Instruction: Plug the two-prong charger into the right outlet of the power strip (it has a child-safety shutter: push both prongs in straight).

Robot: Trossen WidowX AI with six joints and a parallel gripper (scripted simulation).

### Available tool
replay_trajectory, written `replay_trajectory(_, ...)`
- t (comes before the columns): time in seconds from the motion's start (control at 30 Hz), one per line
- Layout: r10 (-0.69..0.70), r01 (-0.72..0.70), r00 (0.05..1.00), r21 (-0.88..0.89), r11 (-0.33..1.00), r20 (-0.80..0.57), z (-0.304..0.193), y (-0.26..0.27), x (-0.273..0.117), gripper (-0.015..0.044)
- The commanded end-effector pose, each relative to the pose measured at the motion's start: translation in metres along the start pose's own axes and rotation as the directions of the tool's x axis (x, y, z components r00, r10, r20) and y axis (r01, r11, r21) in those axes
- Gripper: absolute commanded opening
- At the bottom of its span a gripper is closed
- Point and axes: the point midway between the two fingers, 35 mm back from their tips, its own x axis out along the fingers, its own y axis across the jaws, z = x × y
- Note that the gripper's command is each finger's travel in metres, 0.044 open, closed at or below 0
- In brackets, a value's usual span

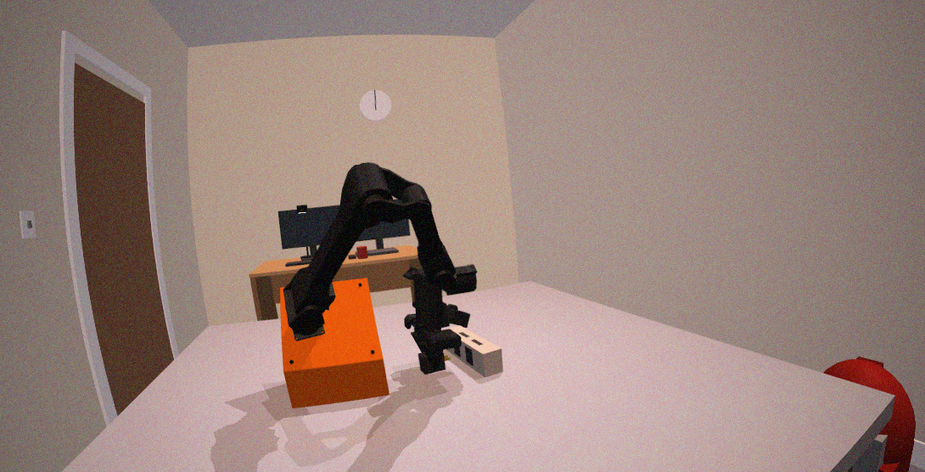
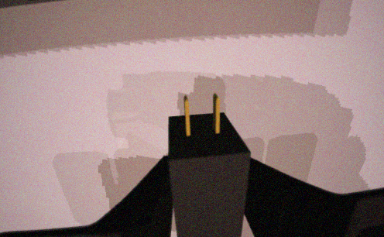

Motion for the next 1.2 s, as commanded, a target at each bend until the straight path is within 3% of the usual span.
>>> replay_trajectory(0.0, -0.004, 0.004, 1.000, -0.010, 1.000, -0.005, 0.004, 0.000, 0.002, 0.0000)
replay_trajectory(1.17, -0.008, 0.008, 1.000, -0.008, 1.000, -0.005, 0.036, -0.006, 0.004, 0.0000)
